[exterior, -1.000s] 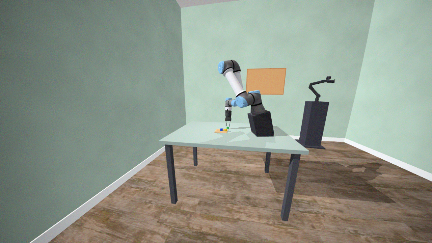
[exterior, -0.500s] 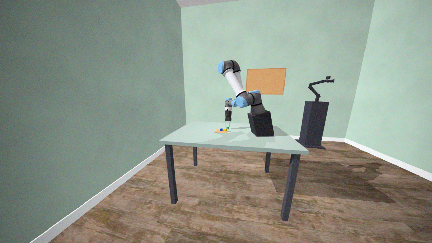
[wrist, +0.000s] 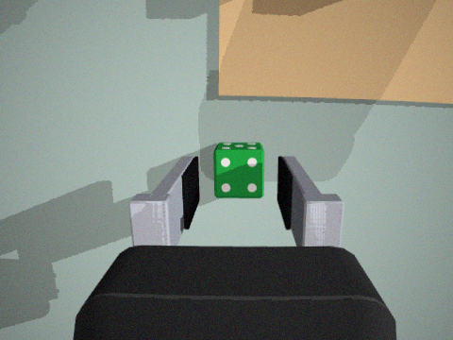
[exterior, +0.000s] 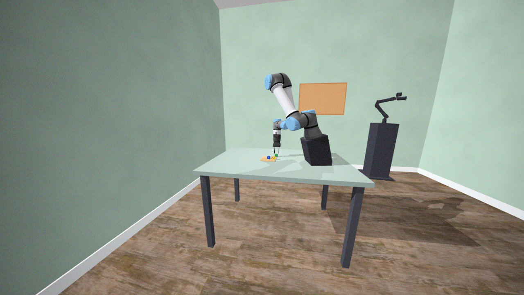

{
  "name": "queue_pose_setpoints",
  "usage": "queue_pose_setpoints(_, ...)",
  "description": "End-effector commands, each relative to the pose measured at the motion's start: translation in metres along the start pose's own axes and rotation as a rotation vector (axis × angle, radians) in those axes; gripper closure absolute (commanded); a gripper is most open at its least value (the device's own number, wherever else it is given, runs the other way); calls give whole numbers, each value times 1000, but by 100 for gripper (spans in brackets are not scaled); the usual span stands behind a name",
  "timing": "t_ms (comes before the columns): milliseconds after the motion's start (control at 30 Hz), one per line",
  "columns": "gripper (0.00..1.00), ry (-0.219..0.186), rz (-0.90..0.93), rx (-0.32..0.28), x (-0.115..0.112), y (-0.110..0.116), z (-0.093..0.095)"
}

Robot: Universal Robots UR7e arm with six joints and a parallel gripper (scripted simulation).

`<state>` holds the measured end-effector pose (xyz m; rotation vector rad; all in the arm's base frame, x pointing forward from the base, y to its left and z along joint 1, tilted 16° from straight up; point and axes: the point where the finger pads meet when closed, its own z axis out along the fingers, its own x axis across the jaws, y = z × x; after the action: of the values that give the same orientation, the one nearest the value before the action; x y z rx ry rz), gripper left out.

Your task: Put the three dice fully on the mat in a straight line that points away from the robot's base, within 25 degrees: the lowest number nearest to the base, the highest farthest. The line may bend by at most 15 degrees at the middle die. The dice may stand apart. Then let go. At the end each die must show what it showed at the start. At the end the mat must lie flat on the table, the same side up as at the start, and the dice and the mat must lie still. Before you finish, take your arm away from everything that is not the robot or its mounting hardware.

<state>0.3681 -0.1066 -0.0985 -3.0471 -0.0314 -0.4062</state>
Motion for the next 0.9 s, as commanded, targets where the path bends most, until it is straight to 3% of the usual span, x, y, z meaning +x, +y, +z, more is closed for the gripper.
queue_pose_setpoints(0, 21, 1, 0, -1, 0, 0, 0)
queue_pose_setpoints(500, 21, 1, 0, -1, 0, 0, 1)
queue_pose_setpoints(867, 21, 1, 0, -1, 0, 0, 17)
